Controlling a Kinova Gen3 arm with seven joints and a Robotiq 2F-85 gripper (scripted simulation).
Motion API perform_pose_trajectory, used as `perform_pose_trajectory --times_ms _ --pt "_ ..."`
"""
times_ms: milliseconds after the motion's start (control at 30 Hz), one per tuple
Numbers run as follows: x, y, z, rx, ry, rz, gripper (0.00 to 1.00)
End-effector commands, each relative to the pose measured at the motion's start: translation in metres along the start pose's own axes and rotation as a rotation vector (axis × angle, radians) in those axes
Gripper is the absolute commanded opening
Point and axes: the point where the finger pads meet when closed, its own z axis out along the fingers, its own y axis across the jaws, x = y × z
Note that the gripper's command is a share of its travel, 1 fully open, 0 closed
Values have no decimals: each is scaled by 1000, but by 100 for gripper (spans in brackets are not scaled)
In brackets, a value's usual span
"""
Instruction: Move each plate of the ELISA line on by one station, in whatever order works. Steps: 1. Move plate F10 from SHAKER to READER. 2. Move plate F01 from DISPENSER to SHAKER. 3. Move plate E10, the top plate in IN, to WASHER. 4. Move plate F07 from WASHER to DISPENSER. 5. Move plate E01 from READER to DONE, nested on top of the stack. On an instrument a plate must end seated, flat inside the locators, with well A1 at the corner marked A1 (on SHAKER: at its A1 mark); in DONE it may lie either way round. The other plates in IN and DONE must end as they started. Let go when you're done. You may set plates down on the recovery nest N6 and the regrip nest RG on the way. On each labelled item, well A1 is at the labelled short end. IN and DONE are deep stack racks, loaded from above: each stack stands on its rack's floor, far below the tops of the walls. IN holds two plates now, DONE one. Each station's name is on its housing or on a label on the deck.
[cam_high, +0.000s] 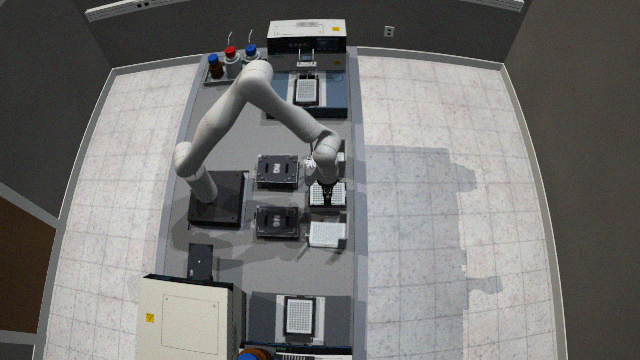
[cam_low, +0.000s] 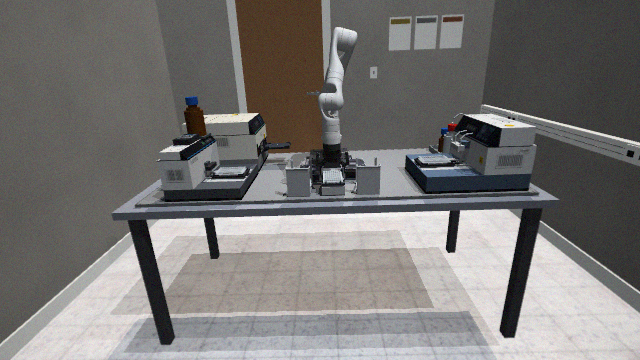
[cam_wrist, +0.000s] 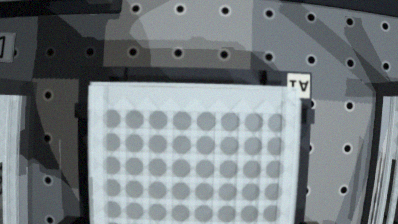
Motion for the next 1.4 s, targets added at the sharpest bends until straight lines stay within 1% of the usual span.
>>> perform_pose_trajectory --times_ms 0,567,1033,1067,1367 --pt "-1 0 2 -2 -4 3 100" --pt "0 0 7 -2 -3 3 100" --pt "0 0 7 -2 -2 3 100" --pt "0 0 6 -1 -1 1 94" --pt "0 0 6 -1 -1 1 94"
